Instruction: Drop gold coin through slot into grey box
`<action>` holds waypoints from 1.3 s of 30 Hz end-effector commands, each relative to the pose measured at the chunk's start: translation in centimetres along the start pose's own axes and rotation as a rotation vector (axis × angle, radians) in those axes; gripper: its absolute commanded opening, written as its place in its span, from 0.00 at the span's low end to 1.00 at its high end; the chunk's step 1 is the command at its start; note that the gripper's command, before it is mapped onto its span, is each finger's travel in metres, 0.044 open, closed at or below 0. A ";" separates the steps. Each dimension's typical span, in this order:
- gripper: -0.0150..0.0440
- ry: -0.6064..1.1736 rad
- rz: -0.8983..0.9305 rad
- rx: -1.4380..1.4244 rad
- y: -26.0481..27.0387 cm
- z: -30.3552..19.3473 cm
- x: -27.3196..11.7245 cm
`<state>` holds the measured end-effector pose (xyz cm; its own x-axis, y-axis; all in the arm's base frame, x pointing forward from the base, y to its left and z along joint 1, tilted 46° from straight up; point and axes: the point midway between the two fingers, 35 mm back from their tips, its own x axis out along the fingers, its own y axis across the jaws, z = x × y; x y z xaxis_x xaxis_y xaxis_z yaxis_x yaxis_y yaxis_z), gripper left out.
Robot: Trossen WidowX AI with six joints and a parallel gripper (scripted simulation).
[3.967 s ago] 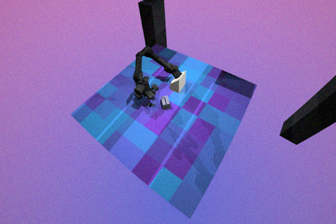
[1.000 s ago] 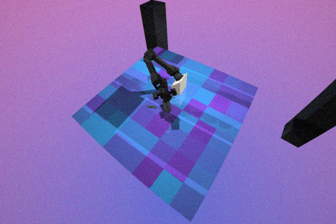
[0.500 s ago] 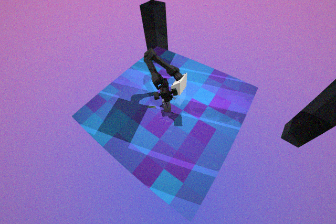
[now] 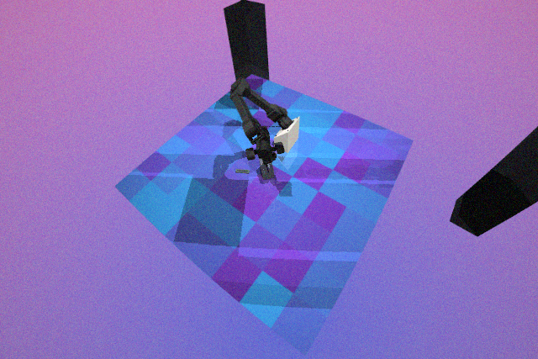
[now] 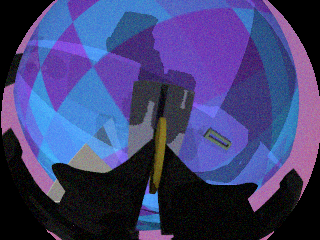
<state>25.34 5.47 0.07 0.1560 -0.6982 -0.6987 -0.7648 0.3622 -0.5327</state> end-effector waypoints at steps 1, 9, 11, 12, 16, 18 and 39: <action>0.25 0.001 -0.004 -0.007 0.0 -0.1 0.2; 0.25 0.001 -0.004 -0.006 -0.1 -0.1 0.6; 0.25 0.001 -0.004 -0.006 -0.1 -0.1 0.7; 0.25 0.001 -0.004 -0.006 -0.1 -0.1 0.7; 0.25 0.001 -0.004 -0.007 0.0 -0.1 0.9; 0.25 0.001 -0.004 -0.007 0.0 0.0 1.0; 0.53 -0.001 0.000 -0.001 0.0 -0.1 1.3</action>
<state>25.51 4.47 -0.86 0.1559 -0.6976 -0.6993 -0.7660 0.3616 -0.5315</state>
